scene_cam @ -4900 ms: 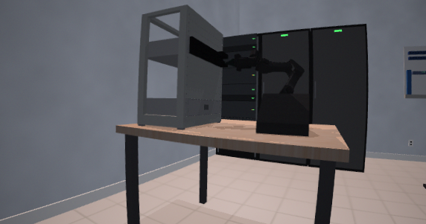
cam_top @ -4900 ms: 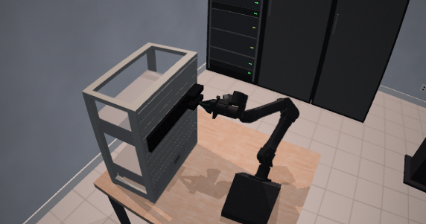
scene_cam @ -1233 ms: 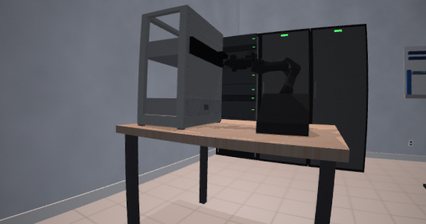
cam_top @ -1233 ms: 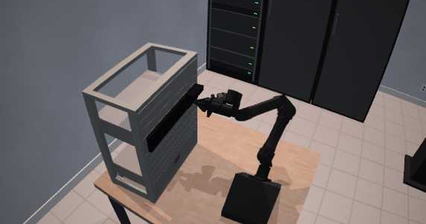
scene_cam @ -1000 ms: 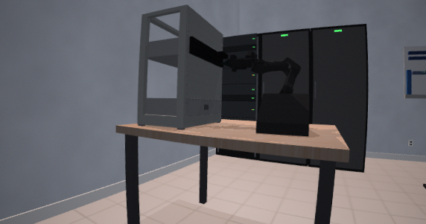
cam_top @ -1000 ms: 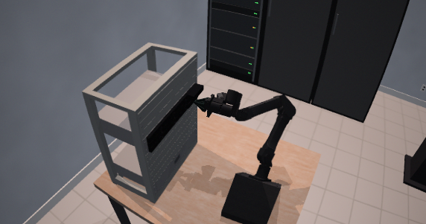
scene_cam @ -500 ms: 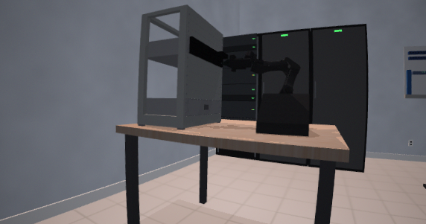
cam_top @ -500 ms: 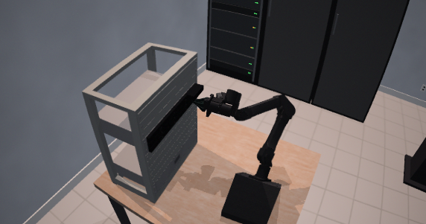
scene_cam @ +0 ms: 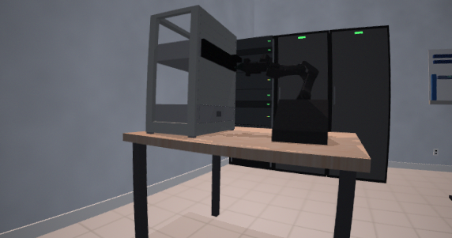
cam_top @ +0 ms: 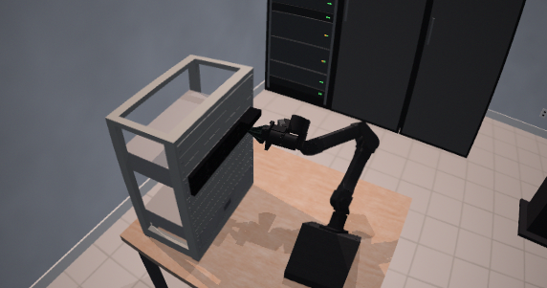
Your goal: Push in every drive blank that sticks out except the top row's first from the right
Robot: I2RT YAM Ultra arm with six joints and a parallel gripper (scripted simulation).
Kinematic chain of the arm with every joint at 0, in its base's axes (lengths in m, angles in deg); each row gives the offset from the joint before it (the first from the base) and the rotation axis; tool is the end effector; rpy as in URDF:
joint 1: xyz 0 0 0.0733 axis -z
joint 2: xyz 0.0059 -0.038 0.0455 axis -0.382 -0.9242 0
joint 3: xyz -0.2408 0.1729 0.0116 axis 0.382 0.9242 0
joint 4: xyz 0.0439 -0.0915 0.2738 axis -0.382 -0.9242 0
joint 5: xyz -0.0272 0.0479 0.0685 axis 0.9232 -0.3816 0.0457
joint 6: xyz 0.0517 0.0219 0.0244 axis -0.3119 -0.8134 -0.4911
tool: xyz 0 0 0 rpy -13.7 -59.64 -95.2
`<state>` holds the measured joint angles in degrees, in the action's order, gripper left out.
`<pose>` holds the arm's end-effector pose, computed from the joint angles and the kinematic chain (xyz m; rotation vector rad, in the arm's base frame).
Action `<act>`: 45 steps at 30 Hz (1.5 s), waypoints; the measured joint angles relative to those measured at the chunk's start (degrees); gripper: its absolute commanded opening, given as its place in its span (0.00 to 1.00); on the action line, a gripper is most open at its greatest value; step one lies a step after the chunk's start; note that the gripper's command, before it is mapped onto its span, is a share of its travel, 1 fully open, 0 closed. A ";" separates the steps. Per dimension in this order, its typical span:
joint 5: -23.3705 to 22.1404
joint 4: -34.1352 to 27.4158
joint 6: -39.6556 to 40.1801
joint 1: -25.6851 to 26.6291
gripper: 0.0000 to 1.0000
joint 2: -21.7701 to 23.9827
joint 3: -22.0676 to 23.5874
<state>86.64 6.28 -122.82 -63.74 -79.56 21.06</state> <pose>0.2726 0.2138 0.2764 0.3973 1.6063 0.7827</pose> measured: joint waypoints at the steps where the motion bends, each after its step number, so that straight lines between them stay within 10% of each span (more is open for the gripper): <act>1: 0.00 0.00 0.00 0.00 0.00 0.00 0.00; 17: 0.57 -0.28 0.02 0.37 0.00 0.90 0.57; 31: 9.18 -4.55 0.09 -8.96 0.00 19.56 12.59; 45: 13.66 -8.31 0.09 -11.56 0.00 22.88 13.51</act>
